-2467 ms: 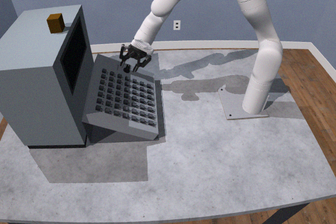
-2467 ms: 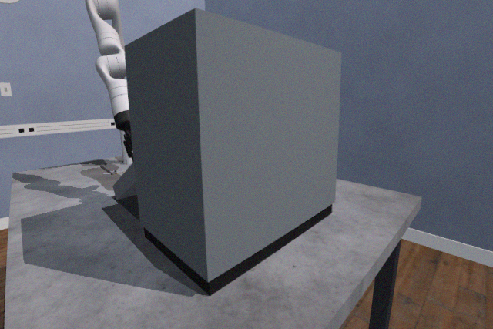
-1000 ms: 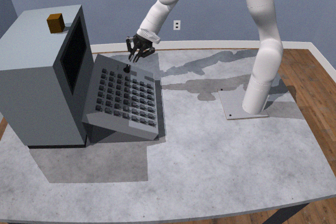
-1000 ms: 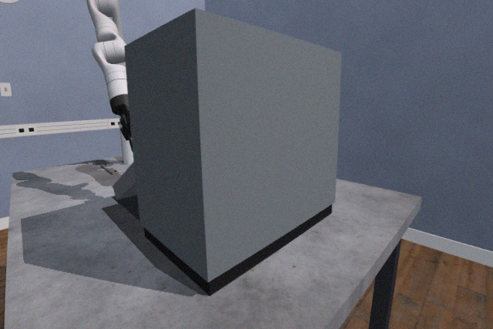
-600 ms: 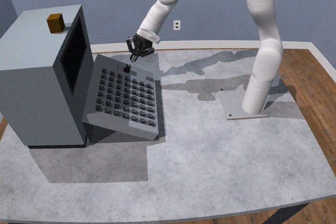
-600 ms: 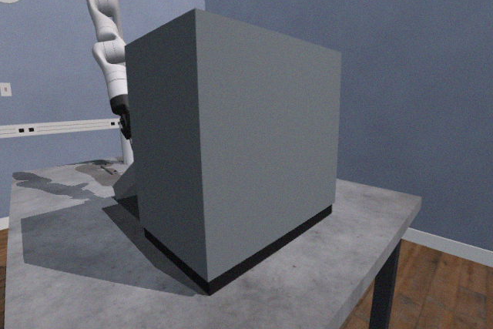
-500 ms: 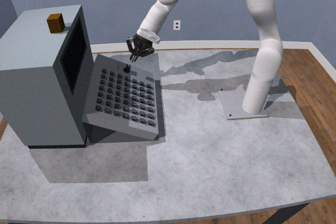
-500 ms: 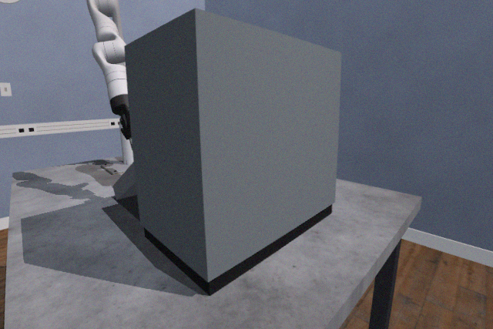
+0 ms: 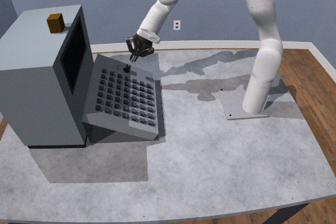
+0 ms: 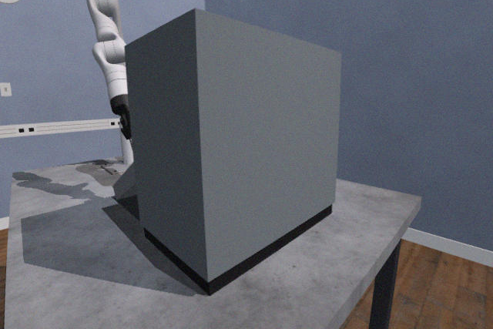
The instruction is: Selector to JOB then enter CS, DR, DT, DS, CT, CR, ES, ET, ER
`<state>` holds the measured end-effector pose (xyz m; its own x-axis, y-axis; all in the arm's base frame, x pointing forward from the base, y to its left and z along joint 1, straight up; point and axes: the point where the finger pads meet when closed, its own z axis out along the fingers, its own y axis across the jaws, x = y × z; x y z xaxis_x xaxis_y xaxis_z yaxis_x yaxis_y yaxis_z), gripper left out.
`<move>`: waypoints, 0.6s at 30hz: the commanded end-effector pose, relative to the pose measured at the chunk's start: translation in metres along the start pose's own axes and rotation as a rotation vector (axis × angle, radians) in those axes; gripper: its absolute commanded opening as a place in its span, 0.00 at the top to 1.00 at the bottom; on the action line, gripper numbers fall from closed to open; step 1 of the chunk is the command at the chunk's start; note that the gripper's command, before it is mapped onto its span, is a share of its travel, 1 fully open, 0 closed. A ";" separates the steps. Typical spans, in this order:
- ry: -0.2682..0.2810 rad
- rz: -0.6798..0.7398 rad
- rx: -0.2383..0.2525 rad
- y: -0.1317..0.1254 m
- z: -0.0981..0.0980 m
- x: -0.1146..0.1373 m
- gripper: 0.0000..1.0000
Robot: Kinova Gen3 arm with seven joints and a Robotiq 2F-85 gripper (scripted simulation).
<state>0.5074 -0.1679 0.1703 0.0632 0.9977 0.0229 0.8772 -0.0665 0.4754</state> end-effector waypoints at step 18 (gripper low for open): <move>-0.001 -0.033 -0.002 0.029 0.010 0.108 0.90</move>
<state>0.5348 -0.0842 0.1755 0.0309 0.9992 0.0235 0.8765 -0.0384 0.4798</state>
